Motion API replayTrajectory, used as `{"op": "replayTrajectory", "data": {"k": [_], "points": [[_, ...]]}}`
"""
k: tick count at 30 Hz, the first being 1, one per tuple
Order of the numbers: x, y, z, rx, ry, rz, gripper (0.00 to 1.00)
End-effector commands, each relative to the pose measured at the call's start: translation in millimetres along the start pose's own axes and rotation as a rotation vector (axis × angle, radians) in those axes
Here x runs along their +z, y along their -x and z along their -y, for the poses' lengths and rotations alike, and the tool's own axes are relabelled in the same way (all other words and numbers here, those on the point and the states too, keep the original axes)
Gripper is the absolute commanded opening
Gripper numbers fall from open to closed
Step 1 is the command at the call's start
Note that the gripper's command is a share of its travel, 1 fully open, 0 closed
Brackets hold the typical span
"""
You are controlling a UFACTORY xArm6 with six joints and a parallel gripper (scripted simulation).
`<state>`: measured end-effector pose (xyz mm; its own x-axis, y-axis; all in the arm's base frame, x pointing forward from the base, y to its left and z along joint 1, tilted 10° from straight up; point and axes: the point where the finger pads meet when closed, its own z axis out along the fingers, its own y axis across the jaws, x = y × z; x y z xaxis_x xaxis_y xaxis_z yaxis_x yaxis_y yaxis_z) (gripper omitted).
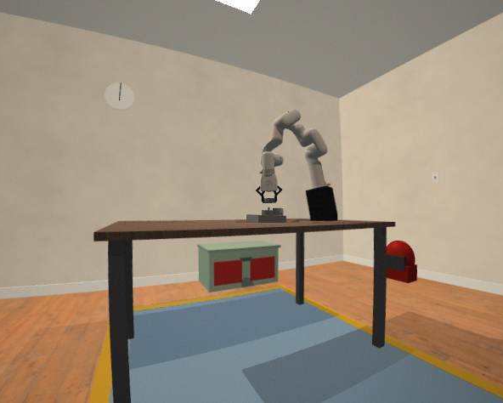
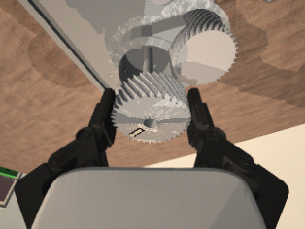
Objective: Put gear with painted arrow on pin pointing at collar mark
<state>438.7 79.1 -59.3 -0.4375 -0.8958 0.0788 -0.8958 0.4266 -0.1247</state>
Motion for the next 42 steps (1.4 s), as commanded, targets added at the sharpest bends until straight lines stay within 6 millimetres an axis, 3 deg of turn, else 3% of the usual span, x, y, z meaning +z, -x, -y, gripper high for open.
{"op": "replayTrajectory", "data": {"k": [1, 25, 42], "points": [[-1.3, 1.1, 1.4, 0.17, -0.025, -0.004, 0.0], [-1.3, 1.1, 1.4, 0.958, -0.026, 0.006, 0.0], [-1.3, 1.1, 1.4, 1.388, -0.025, 0.012, 0.0]]}}
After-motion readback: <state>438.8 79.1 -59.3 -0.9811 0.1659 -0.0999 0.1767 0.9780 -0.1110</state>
